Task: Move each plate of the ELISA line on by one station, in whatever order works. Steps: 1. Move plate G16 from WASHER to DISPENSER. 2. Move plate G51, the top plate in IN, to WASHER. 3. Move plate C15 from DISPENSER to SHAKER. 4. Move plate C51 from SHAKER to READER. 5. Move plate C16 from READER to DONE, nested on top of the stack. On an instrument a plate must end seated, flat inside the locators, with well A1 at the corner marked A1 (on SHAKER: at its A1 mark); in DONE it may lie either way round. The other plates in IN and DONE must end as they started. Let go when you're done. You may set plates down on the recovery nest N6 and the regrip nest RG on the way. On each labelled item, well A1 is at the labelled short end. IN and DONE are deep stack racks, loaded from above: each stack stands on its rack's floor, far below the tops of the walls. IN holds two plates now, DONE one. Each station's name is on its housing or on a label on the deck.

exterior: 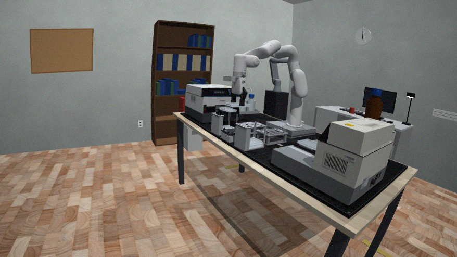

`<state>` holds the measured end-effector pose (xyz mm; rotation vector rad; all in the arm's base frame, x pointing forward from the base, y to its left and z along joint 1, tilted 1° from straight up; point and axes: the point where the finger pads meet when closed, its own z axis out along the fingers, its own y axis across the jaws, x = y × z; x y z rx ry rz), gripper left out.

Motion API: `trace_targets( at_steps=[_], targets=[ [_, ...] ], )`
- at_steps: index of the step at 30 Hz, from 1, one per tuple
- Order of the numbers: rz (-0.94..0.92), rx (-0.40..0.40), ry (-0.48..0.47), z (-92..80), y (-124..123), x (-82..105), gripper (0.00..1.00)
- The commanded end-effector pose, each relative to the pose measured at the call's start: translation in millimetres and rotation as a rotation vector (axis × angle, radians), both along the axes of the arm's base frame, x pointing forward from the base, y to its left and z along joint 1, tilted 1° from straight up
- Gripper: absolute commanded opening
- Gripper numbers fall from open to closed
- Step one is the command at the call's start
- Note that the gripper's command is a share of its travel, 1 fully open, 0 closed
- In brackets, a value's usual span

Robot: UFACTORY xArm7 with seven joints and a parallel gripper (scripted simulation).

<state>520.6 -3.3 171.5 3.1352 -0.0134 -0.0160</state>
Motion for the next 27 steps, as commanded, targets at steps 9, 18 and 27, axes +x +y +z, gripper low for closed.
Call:
trace_targets(
  at_steps=[9,18,27],
  targets=[
    [0.000,-0.001,-0.005,2.2,0,1.6,0.00],
    [0.000,-0.001,-0.005,-5.8,0,1.6,0.00],
    [0.000,-0.001,-0.005,-17.8,0,1.6,0.00]
  ],
)
